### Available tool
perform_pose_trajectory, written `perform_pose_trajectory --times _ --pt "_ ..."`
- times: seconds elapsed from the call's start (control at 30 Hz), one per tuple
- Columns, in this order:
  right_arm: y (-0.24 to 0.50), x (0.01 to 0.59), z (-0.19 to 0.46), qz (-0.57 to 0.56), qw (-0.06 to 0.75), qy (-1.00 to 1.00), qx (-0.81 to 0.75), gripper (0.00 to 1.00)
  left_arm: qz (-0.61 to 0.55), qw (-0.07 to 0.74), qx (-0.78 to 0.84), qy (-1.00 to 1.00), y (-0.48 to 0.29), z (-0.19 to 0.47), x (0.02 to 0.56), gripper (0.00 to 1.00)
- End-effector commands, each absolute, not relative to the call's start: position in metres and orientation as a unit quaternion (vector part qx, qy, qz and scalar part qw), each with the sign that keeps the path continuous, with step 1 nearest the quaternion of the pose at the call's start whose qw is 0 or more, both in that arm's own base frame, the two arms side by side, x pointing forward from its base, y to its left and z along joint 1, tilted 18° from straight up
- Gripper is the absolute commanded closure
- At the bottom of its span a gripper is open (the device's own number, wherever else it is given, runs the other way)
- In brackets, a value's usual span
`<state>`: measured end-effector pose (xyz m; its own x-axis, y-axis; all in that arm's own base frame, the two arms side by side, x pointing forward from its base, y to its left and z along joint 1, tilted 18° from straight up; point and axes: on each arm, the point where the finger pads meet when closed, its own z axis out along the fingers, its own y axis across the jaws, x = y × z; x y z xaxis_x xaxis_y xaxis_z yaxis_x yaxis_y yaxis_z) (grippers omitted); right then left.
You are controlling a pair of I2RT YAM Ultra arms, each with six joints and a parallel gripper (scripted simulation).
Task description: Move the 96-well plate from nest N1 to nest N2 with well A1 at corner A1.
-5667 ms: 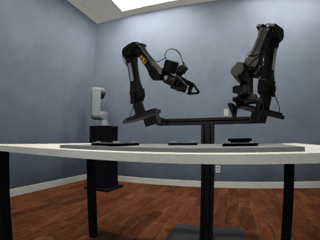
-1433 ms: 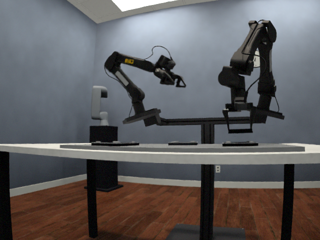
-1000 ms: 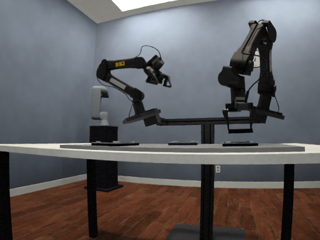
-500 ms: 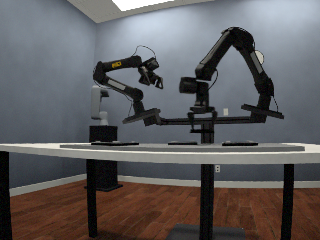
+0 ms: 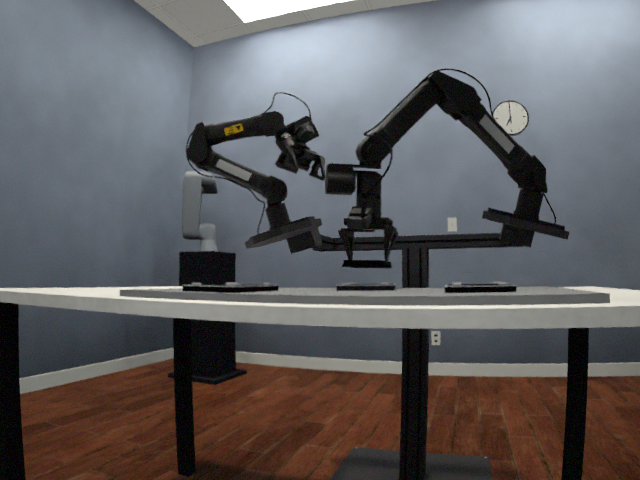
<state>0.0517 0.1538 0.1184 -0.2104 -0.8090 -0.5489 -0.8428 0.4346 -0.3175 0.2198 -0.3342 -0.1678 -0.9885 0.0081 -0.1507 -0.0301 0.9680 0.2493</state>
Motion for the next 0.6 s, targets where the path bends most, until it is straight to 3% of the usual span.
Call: perform_pose_trajectory --times 0.0,0.57 --pt "0.1541 0.0529 0.1259 0.028 0.345 0.776 -0.528 0.00 0.129 0.079 -0.013 0.988 -0.3395 -0.1646 0.2225 0.22" --pt "0.1541 0.0529 0.1259 0.028 0.345 0.776 -0.528 0.00 0.130 0.091 -0.089 0.983 -0.3360 -0.1637 0.2263 0.22"
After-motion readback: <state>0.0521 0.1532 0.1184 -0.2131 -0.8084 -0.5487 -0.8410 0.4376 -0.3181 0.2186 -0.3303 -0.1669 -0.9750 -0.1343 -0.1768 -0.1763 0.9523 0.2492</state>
